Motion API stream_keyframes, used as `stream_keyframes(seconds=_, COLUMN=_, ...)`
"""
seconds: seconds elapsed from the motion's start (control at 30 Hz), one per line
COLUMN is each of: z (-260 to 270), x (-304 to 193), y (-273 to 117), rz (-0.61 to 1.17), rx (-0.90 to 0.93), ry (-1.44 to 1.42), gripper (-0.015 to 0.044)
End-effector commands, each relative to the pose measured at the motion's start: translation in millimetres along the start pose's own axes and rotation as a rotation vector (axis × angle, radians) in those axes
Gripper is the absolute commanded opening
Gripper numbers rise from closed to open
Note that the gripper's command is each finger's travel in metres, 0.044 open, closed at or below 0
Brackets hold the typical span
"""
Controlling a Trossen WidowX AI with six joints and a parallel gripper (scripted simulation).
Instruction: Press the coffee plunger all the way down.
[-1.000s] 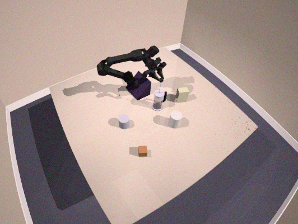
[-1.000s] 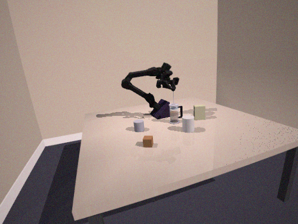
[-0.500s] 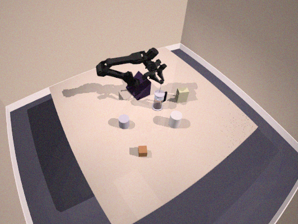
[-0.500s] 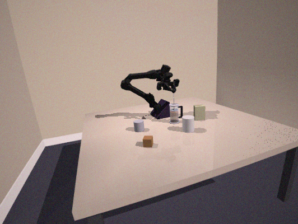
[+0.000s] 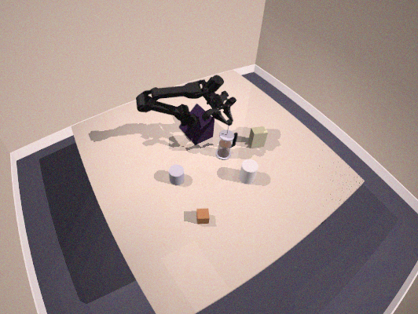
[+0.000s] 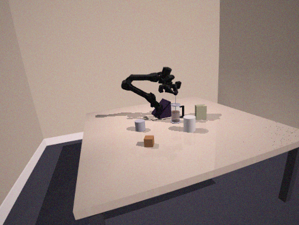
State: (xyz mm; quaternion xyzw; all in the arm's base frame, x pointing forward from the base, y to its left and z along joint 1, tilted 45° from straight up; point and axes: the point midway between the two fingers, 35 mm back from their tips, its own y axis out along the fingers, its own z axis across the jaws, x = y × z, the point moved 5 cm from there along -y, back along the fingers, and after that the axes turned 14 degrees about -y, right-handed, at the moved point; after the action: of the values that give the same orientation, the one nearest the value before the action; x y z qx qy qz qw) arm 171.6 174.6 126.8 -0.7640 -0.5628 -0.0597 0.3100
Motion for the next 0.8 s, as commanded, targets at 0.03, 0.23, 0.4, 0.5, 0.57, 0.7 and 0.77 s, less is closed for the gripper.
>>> stream_keyframes(seconds=0.03, z=6, x=-21, y=11, rz=0.041, rx=0.011, ry=-0.036, gripper=0.0121)
stream_keyframes(seconds=0.23, z=8, x=-29, y=16, rz=0.040, rx=0.010, ry=-0.036, gripper=0.0121)
stream_keyframes(seconds=0.4, z=9, x=-36, y=20, rz=0.039, rx=0.009, ry=-0.036, gripper=0.0121)
stream_keyframes(seconds=0.5, z=10, x=-39, y=23, rz=0.038, rx=0.008, ry=-0.037, gripper=0.0121)
stream_keyframes(seconds=0.57, z=10, x=-41, y=25, rz=0.037, rx=0.008, ry=-0.037, gripper=0.0121)
stream_keyframes(seconds=0.7, z=10, x=-44, y=30, rz=0.036, rx=0.006, ry=-0.037, gripper=0.0121)
stream_keyframes(seconds=0.77, z=10, x=-43, y=31, rz=0.036, rx=0.006, ry=-0.038, gripper=0.0121)
